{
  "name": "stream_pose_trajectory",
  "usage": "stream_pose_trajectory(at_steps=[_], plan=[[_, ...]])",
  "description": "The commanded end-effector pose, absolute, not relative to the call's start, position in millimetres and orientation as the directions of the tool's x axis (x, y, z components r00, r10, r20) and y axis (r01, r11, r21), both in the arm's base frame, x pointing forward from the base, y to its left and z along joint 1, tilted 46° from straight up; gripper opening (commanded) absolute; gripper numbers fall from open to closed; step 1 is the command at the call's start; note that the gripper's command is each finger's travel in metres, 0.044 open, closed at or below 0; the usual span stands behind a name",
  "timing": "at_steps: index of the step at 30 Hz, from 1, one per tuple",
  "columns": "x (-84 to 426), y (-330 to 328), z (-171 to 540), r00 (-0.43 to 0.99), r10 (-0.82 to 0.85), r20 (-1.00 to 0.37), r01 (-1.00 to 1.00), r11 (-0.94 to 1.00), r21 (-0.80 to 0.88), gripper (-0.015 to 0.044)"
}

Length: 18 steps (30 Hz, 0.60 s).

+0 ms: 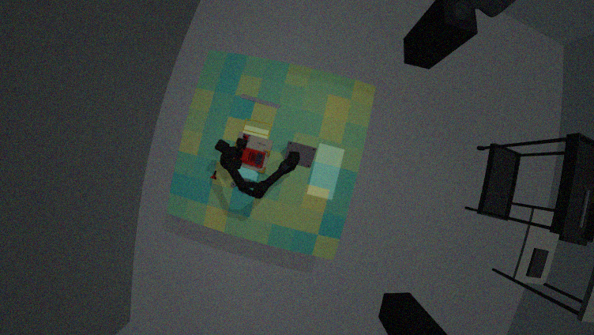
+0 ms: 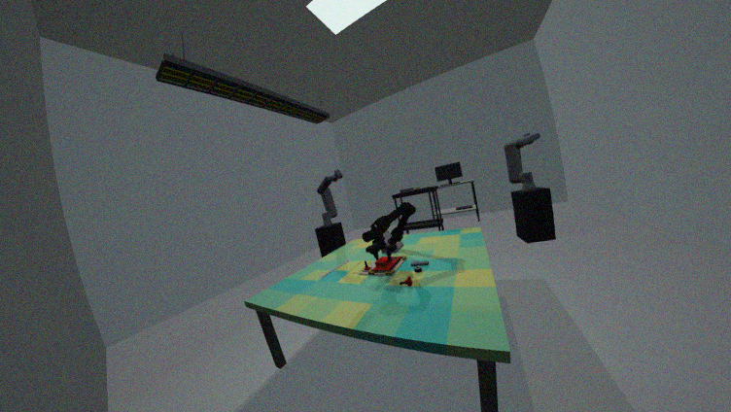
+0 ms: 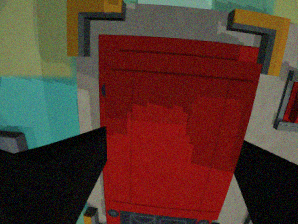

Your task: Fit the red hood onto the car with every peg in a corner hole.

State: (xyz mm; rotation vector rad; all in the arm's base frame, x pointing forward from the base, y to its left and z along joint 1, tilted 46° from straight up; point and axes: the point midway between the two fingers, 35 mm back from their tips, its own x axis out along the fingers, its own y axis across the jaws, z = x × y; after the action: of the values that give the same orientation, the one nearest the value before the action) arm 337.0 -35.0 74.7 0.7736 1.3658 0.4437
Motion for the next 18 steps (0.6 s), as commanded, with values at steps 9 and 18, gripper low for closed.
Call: stream_pose_trajectory(at_steps=[9, 18], plan=[[337.0, -36.2, 76.6, 0.178, 0.694, -0.698, 0.149, 0.682, 0.716, 0.0000], [336.5, -38.2, 78.5, 0.178, 0.693, -0.698, 0.149, 0.682, 0.716, 0.0000]])
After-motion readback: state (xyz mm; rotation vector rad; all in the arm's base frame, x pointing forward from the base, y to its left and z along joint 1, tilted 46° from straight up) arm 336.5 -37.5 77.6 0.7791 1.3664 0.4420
